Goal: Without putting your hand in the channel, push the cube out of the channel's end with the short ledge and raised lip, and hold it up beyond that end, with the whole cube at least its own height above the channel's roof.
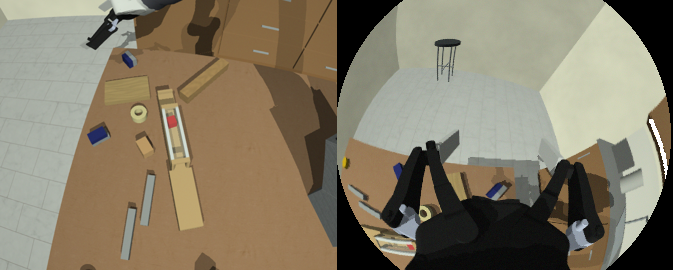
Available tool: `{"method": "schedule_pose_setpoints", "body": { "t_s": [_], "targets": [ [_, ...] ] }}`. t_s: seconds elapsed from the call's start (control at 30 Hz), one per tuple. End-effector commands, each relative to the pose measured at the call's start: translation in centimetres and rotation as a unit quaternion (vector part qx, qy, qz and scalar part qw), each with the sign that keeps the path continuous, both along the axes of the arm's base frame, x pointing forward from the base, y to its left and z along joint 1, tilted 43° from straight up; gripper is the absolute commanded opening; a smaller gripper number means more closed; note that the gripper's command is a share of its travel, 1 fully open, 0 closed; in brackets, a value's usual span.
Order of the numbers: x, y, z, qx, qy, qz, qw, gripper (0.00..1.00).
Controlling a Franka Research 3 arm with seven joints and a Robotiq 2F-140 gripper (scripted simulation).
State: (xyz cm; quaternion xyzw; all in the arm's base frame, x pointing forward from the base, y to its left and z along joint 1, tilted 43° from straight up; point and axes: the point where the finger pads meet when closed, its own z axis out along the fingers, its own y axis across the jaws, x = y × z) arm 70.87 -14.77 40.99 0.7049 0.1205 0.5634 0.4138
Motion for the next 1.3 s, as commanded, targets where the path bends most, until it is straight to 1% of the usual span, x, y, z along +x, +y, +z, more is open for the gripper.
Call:
{"method": "schedule_pose_setpoints", "body": {
  "t_s": [0.0,0.53,0.57,0.63,0.67,0.7,0.73,0.77,0.8,0.83,0.9,0.93,0.97,1.1,1.13,1.23,1.27],
  "targets": [
    [0.0,0.0,0.0,0.000,0.000,0.000,1.000,1.00],
    [0.0,0.0,0.0,0.000,0.000,0.000,1.000,1.00],
    [0.0,0.0,0.0,0.001,0.000,0.000,1.000,0.00],
    [0.4,0.5,-0.4,0.015,-0.005,-0.002,1.000,0.00],
    [0.8,1.2,-0.9,0.034,-0.011,-0.004,0.999,0.00],
    [1.5,2.1,-1.7,0.062,-0.019,-0.007,0.998,0.00],
    [2.3,3.4,-2.8,0.099,-0.030,-0.013,0.995,0.00],
    [3.1,5.1,-4.3,0.144,-0.042,-0.022,0.988,0.00],
    [3.8,6.7,-5.9,0.176,-0.049,-0.030,0.983,0.00],
    [4.0,7.0,-6.2,0.195,-0.054,-0.033,0.979,0.00],
    [4.0,7.0,-6.2,0.198,-0.055,-0.034,0.978,0.00],
    [4.7,9.3,-8.6,0.240,-0.061,-0.045,0.968,0.00],
    [4.7,9.3,-8.6,0.255,-0.068,-0.050,0.963,0.00],
    [4.7,9.3,-8.6,0.256,-0.068,-0.051,0.963,0.00],
    [5.1,11.8,-11.4,0.316,-0.080,-0.072,0.943,0.00],
    [5.1,11.8,-11.4,0.317,-0.081,-0.073,0.942,0.00],
    [5.1,14.6,-14.7,0.368,-0.087,-0.097,0.921,0.00]
  ]
}}
